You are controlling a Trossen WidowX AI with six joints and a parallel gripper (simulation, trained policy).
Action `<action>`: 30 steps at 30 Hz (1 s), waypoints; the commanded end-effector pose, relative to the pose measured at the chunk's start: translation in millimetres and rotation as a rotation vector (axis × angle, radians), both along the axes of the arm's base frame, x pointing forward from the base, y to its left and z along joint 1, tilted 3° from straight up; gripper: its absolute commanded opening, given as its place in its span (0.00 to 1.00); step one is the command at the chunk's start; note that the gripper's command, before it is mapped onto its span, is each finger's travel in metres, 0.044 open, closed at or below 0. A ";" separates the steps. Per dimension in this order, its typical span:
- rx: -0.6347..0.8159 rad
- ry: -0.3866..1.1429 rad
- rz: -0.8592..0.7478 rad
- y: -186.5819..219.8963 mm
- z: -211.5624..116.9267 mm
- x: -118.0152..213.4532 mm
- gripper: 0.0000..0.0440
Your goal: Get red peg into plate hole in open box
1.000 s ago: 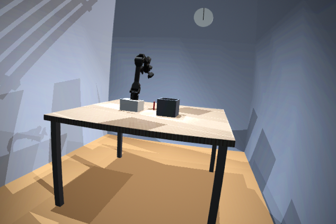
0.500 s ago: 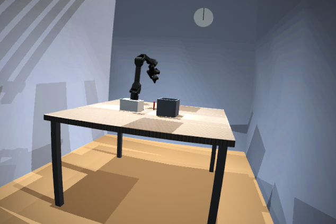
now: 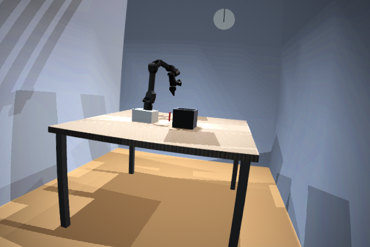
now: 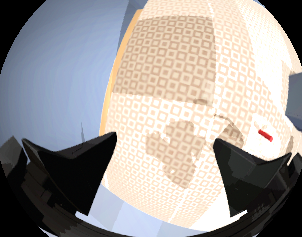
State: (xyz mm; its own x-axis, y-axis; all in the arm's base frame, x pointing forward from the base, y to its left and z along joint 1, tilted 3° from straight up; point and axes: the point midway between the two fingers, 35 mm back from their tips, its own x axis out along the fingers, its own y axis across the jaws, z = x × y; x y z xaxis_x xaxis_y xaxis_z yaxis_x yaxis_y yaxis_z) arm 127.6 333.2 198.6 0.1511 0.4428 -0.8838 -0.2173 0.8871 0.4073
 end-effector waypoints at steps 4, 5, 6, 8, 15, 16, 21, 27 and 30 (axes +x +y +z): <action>-0.084 0.071 -0.207 -34.7 -14.7 21.2 1.00; -0.096 0.082 -0.238 -39.8 -16.7 23.9 1.00; -0.108 0.094 -0.268 -45.0 -18.8 26.4 1.00; -0.130 0.117 -0.330 -55.3 -22.8 30.9 1.00; -0.202 0.199 -0.549 -91.5 -36.5 41.7 1.00; -0.212 0.212 -0.580 -96.6 -38.4 42.6 1.00; -0.257 0.274 -0.737 -121.9 -48.5 45.0 1.00; -0.306 0.353 -0.919 -149.7 -63.3 43.2 1.00; -0.327 0.387 -0.995 -160.7 -72.0 41.5 1.00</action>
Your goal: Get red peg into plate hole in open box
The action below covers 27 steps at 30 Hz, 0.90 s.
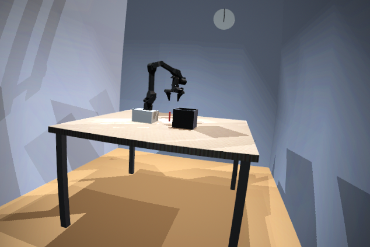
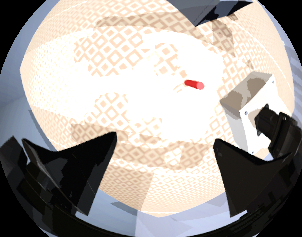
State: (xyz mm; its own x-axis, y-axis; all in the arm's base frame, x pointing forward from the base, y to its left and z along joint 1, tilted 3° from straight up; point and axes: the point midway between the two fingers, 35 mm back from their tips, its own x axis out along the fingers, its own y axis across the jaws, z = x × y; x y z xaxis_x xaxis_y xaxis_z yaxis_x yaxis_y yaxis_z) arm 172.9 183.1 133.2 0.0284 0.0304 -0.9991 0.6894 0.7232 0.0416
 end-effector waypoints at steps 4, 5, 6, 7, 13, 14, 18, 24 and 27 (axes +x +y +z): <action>-0.042 0.065 -0.156 -22.8 -19.1 -6.3 1.00; -0.049 0.073 -0.173 -25.5 -22.3 -7.0 1.00; -0.057 0.080 -0.189 -28.1 -25.5 -7.7 1.00; -0.064 0.086 -0.204 -30.6 -28.7 -8.4 1.00; -0.113 0.119 -0.270 -44.1 -48.2 -12.9 1.00; -0.121 0.122 -0.279 -46.3 -51.7 -13.3 1.00; -0.147 0.129 -0.312 -53.6 -66.2 -14.1 1.00; -0.164 0.130 -0.353 -60.5 -86.5 -13.8 0.98; -0.168 0.126 -0.372 -63.2 -96.5 -13.5 0.98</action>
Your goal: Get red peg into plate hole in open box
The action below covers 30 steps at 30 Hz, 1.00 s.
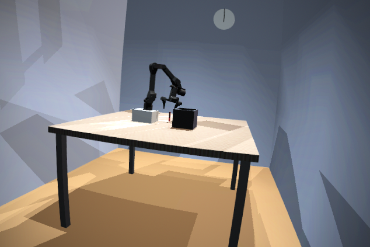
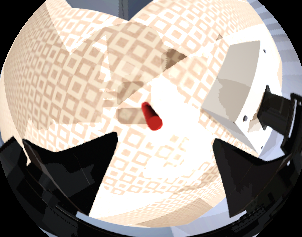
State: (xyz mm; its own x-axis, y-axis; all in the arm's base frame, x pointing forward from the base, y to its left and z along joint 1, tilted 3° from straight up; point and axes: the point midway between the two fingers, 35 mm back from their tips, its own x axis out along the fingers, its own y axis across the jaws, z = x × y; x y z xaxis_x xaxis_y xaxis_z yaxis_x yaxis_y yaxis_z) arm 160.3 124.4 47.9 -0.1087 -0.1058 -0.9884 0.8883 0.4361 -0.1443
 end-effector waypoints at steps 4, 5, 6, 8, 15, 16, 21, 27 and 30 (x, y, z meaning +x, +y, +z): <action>-0.025 -0.002 -0.047 -8.2 -24.3 -0.6 0.97; -0.027 -0.005 -0.053 -9.1 -27.5 -0.6 0.96; -0.028 -0.007 -0.060 -10.0 -30.6 -0.6 0.96; -0.031 -0.012 -0.074 -11.6 -36.8 -0.5 0.95; -0.025 -0.031 -0.112 -12.8 -55.0 2.0 0.82; -0.022 -0.033 -0.113 -12.0 -57.2 2.9 0.76; -0.009 -0.038 -0.112 -8.5 -66.0 7.6 0.47; 0.015 -0.043 -0.087 -2.7 -73.3 13.6 0.14; 0.029 -0.049 -0.073 0.7 -74.4 17.1 0.00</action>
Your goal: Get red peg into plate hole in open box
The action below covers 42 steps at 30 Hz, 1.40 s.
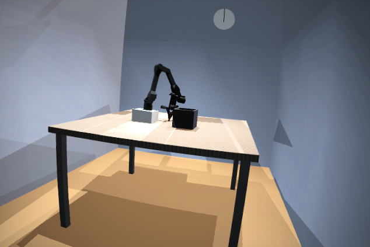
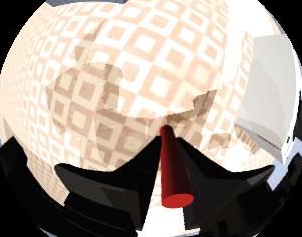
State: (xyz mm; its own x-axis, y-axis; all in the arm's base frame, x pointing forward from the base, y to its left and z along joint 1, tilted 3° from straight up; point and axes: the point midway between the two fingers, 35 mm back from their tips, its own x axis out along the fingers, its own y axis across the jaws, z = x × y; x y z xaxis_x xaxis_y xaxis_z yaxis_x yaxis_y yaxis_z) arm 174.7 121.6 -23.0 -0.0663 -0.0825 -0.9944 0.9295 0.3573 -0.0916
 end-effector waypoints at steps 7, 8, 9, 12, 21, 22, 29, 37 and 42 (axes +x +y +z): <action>0.056 -0.040 -0.006 9.0 11.3 12.2 0.00; 0.062 -0.046 -0.010 9.8 13.3 13.5 0.00; 0.069 -0.051 -0.014 10.6 15.8 14.7 0.00; 0.090 -0.070 -0.026 13.0 23.9 18.8 0.00; 0.158 -0.143 -0.045 19.6 55.1 35.7 0.00; 0.165 -0.153 -0.045 20.0 59.2 37.9 0.00; 0.200 -0.223 -0.039 19.2 90.4 54.7 0.00; 0.201 -0.301 -0.028 5.2 126.1 73.5 0.00; 0.186 -0.334 -0.029 -9.0 146.1 83.2 0.00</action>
State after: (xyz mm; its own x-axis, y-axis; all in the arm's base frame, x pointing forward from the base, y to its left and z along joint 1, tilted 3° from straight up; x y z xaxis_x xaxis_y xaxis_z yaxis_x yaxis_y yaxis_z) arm 253.0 121.0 110.8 0.2402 0.1089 -0.9646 0.9139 0.3095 0.2625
